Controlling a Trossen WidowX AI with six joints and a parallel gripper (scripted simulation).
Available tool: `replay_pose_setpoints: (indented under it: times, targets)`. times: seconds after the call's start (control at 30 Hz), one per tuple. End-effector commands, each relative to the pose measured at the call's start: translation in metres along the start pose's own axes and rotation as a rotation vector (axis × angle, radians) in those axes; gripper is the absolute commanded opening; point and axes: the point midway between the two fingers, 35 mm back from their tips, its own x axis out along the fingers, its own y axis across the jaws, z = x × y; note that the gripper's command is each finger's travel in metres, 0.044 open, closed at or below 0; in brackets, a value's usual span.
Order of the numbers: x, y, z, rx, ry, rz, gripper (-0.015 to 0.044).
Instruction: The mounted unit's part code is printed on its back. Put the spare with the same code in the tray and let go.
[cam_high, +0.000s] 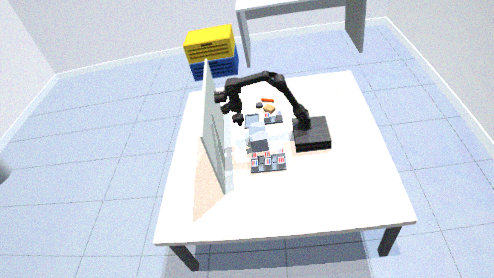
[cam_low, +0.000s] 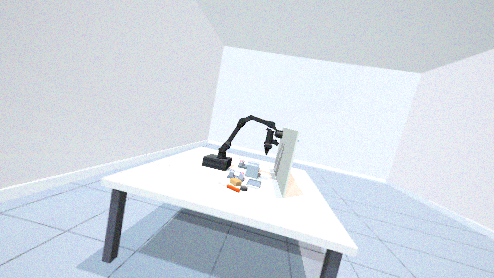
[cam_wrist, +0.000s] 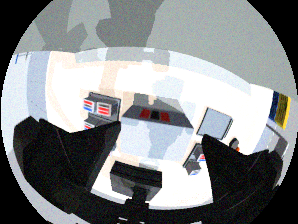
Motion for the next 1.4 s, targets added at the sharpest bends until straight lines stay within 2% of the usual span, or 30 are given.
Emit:
replay_pose_setpoints:
  times: [0.0, 0.23, 0.5, 0.67, 0.9, 1.07, 1.1, 1.37]
  targets:
    - [0.000, 0.000, -0.001, 0.009, 0.003, 0.000, 0.0440]
    - [0.002, 0.010, -0.004, -0.067, 0.003, 0.001, 0.0440]
    - [0.038, 0.122, -0.069, -0.986, 0.002, 0.010, 0.0440]
    - [0.061, 0.163, -0.121, -1.492, -0.001, 0.019, 0.0440]
    - [0.062, 0.164, -0.123, -1.511, -0.001, 0.019, 0.0440]
    - [0.092, 0.162, -0.122, -1.511, -0.001, 0.019, 0.0309]
    - [0.099, 0.161, -0.122, -1.511, -0.001, 0.019, 0.0300]
    - [0.103, 0.160, -0.121, -1.511, -0.001, 0.019, 0.0300]
